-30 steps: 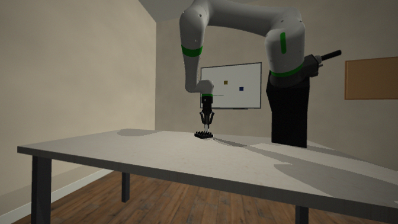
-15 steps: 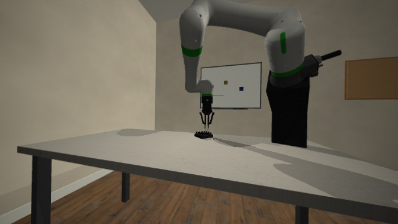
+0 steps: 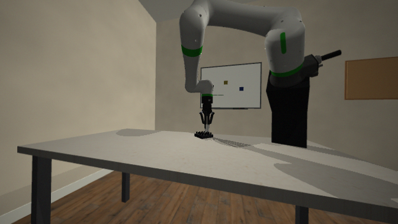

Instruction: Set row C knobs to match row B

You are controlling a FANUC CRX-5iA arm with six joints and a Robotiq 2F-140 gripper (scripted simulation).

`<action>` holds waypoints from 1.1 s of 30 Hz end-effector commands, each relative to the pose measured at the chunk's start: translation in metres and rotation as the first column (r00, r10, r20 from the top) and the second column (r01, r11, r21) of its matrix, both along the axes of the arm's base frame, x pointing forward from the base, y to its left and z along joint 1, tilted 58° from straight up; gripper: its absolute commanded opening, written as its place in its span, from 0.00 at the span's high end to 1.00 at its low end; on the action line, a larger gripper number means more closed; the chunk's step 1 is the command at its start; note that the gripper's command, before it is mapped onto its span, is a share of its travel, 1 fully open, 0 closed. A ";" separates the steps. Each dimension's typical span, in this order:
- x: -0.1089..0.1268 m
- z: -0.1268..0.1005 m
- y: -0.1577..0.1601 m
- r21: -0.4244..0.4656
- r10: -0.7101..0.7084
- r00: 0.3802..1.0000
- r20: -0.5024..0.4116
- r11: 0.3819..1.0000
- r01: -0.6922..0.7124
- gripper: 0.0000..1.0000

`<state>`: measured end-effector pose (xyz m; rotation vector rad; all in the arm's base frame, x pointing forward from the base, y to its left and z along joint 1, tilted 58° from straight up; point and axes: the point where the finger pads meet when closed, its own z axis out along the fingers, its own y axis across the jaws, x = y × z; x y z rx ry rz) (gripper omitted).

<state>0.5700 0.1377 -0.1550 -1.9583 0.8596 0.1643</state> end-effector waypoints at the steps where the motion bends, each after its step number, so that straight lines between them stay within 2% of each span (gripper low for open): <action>1: 0.000 0.000 0.000 -0.009 0.023 0.999 0.041 1.000 -0.022 0.95; 15: 0.000 0.000 0.000 -0.069 0.136 0.970 0.202 0.990 -0.124 0.95; 33: 0.000 0.000 0.000 -0.094 0.177 0.950 0.256 0.983 -0.158 0.95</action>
